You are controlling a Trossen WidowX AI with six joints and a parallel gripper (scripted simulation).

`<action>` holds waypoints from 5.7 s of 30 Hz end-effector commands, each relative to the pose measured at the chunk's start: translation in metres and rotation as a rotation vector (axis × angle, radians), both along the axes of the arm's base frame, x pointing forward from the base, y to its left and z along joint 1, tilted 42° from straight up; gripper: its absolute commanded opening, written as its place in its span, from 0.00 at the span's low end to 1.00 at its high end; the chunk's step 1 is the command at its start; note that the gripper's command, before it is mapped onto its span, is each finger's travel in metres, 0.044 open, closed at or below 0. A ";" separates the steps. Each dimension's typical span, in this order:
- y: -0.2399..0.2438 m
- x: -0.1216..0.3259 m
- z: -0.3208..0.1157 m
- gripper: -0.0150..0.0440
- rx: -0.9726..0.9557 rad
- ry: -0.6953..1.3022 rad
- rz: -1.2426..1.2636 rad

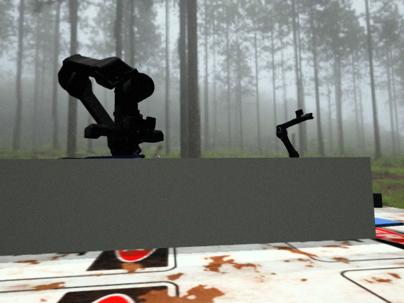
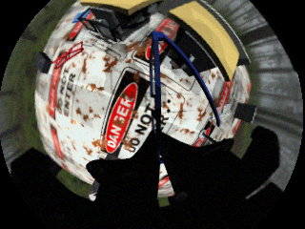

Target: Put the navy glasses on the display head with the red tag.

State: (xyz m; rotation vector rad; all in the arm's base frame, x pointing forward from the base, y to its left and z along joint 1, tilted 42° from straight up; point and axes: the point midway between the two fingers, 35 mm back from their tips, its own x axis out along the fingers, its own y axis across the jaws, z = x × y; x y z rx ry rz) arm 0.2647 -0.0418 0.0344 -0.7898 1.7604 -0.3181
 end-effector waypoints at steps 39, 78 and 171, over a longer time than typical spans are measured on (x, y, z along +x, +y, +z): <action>-0.123 -0.026 0.130 0.25 -0.164 -0.692 -0.785; -0.153 -0.036 0.078 0.25 -0.166 -0.692 -0.785; -0.119 -0.052 0.050 0.25 -0.164 -0.690 -0.785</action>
